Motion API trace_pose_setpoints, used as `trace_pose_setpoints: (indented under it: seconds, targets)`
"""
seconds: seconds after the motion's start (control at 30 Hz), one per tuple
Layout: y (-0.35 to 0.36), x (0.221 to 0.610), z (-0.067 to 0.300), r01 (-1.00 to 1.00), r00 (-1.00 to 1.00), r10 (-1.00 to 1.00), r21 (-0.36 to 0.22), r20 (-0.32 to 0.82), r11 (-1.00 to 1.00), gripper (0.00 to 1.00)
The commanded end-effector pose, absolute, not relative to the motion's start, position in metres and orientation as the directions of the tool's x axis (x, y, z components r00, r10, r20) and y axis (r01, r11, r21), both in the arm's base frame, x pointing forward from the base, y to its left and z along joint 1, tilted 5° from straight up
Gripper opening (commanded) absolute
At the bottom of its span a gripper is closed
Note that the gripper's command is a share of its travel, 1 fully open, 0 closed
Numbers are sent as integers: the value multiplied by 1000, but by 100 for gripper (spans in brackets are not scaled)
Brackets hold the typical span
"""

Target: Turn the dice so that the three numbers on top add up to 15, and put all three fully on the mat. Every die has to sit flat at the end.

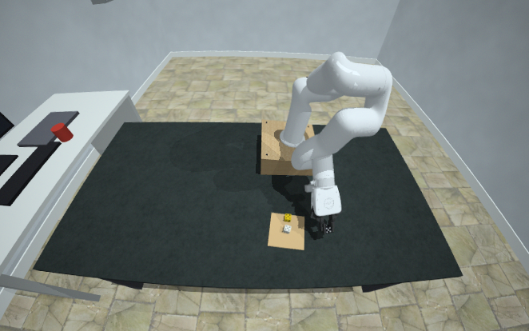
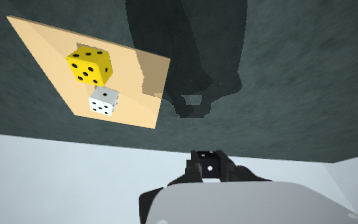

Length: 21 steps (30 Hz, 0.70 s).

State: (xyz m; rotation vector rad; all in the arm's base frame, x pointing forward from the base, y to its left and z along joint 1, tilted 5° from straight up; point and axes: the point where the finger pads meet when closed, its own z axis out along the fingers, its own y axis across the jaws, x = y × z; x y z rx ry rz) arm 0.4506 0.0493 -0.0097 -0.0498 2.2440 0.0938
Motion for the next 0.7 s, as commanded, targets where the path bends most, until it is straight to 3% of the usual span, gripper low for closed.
trace_pose_setpoints:
  seconds: [0.0,0.67]
  targets:
    - [50,452,-18,-70,-622,-3,51,-783,996,21]
    - [53,453,-55,-74,-622,-3,55,-783,996,21]
